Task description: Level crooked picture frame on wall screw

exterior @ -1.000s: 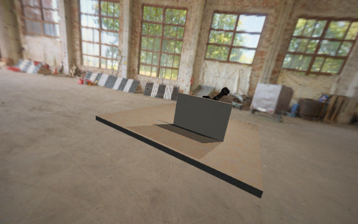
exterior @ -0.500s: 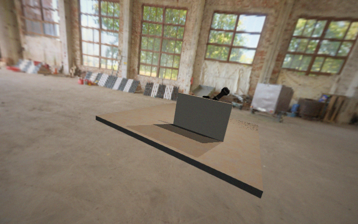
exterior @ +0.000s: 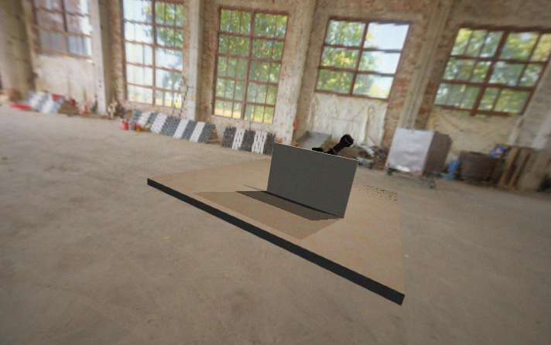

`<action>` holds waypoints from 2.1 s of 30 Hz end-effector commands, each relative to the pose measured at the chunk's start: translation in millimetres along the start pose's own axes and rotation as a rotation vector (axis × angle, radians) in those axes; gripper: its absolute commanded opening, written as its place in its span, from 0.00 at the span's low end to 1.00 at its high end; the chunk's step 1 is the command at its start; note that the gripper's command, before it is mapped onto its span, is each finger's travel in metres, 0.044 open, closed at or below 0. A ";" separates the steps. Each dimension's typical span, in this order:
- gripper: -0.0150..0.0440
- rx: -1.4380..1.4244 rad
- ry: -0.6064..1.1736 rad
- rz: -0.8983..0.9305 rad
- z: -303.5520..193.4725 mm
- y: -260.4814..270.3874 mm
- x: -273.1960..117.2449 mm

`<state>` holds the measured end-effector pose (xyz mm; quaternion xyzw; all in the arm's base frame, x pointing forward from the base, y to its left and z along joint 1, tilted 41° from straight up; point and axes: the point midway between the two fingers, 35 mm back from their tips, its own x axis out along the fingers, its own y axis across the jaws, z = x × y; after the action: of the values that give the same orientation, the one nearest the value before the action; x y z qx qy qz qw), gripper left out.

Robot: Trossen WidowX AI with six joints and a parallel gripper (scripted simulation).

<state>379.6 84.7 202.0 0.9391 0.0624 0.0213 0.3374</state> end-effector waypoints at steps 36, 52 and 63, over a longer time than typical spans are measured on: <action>0.25 -0.002 0.002 0.019 -6.6 1.4 0.7; 0.25 -0.003 0.003 0.002 -6.7 -3.8 0.6; 0.25 -0.060 0.001 0.002 -6.7 -4.3 0.6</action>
<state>379.3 92.1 204.3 0.9354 0.0621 0.0226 0.3473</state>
